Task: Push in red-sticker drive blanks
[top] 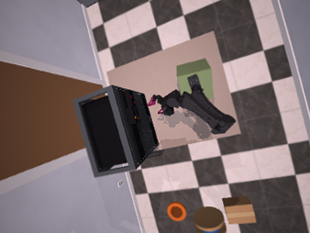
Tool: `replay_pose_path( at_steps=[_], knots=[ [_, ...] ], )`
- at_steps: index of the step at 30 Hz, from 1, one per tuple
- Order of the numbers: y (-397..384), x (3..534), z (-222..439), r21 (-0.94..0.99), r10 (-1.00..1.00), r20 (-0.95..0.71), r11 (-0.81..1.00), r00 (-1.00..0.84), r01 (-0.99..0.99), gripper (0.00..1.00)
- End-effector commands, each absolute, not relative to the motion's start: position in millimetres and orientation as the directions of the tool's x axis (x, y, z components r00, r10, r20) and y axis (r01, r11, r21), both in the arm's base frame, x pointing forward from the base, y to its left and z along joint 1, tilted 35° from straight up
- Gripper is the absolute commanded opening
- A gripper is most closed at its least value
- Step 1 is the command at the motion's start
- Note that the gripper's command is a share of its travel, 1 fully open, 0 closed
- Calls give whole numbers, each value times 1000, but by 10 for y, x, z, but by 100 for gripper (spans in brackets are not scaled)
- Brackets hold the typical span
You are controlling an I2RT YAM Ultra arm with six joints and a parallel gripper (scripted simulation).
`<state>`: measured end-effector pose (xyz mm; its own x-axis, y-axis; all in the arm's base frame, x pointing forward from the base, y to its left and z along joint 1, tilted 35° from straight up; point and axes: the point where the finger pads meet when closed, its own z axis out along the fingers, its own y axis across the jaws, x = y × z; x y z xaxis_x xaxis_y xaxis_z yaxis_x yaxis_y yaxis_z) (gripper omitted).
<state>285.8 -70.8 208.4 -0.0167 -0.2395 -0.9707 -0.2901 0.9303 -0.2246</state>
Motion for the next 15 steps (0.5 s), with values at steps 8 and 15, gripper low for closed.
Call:
replay_pose_path(
  at_steps=[8, 15],
  knots=[
    [-917, 2677, 2156, -469, -465, -883, 867, 66, -169, 100],
    [-1050, 2555, 2151, -586, -582, -811, 806, 64, -86, 100]
  ],
)
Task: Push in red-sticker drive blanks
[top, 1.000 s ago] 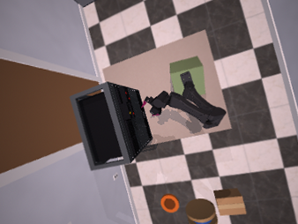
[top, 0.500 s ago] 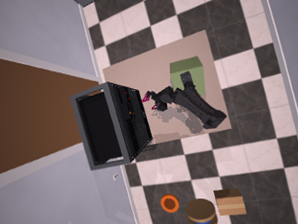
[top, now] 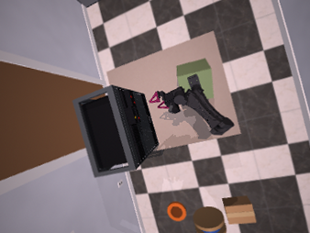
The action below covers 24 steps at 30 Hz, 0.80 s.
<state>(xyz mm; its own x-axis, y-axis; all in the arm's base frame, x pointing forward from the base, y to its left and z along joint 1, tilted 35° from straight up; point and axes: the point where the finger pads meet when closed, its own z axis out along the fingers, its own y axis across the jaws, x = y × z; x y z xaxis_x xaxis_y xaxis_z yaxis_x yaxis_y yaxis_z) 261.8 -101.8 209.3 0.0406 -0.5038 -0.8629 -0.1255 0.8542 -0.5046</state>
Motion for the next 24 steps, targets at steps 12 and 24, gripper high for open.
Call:
replay_pose_path(
  at_steps=[12, 24],
  knots=[
    [-1180, 2412, 2142, -703, -702, -711, 711, 38, 0, 100],
    [-1272, 2306, 2153, -781, -783, -622, 621, 4, 58, 100]
  ],
)
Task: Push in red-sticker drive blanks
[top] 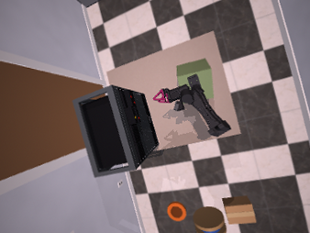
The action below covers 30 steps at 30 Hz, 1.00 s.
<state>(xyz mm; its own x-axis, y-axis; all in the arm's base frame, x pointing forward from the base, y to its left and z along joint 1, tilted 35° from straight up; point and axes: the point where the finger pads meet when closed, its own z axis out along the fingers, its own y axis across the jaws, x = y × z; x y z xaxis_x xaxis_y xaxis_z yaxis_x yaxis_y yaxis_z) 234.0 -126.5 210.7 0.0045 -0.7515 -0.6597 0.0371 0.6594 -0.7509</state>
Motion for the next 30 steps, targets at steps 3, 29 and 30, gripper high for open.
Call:
replay_pose_path(
  at_steps=[3, 29, 30],
  knots=[
    [-1287, 2292, 2161, -792, -793, -609, 607, -3, 67, 100],
    [-1350, 2232, 2197, -829, -831, -556, 551, -30, 97, 100],
    [-1350, 2232, 2195, -829, -830, -556, 551, -31, 97, 100]
  ],
)
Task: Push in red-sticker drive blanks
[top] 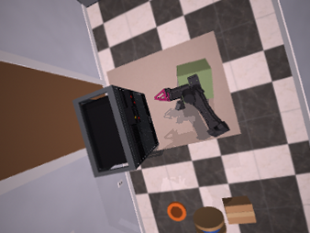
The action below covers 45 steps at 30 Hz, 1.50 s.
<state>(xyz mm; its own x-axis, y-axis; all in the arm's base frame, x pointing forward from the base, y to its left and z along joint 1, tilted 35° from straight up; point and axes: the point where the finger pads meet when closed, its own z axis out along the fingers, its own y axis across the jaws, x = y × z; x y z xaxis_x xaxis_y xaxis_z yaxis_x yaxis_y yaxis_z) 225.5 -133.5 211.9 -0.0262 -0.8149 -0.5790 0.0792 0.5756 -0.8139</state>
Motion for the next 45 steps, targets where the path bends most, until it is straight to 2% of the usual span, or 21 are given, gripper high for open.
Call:
replay_pose_path(
  at_steps=[1, 27, 45],
  knots=[
    [-1350, 2232, 2194, -828, -830, -557, 552, -31, 97, 100],
    [-1319, 2298, 2268, -835, -838, -545, 542, -18, 93, 100],
    [-1156, 2798, 2423, -819, -820, -571, 568, -27, 79, 100]
  ],
)
